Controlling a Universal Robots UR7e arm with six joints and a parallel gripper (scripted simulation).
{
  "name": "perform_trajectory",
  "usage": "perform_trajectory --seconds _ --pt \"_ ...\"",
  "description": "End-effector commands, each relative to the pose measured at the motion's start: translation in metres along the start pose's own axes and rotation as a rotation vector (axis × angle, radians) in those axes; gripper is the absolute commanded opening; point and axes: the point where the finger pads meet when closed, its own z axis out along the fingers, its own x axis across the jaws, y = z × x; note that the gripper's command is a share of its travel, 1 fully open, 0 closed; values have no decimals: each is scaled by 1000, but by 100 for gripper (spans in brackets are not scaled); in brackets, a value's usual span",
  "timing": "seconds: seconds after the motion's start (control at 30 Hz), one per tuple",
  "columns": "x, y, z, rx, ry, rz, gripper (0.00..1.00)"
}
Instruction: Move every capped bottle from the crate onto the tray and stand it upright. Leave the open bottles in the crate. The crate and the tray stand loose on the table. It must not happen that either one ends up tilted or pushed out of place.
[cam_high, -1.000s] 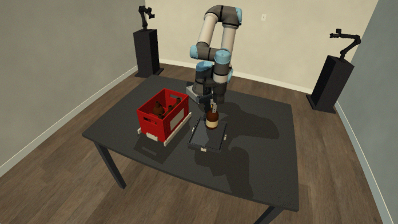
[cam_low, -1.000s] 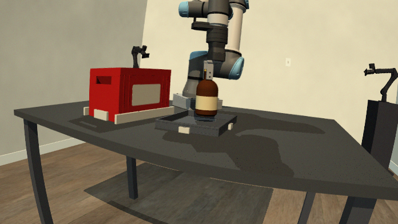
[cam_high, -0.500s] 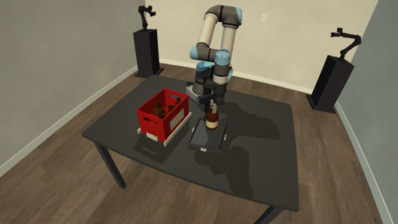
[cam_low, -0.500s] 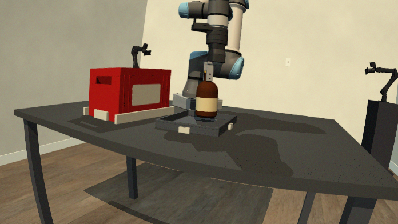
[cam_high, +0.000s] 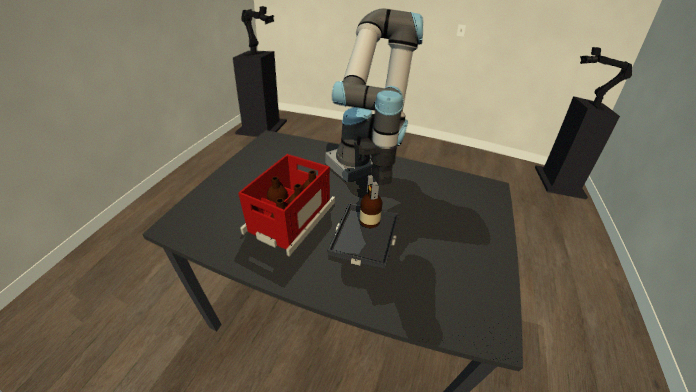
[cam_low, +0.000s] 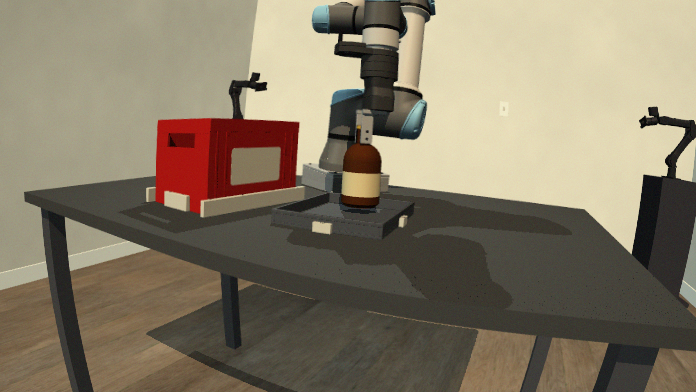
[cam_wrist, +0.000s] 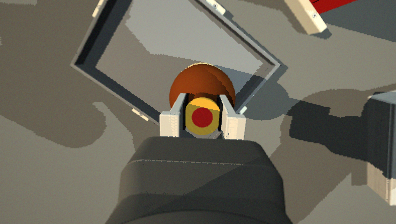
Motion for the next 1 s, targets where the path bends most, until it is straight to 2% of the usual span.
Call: perform_trajectory --seconds 0.0,0.97 --pt "0 0 0 1 -1 0 0" --pt "1 1 11 -1 4 -1 0"
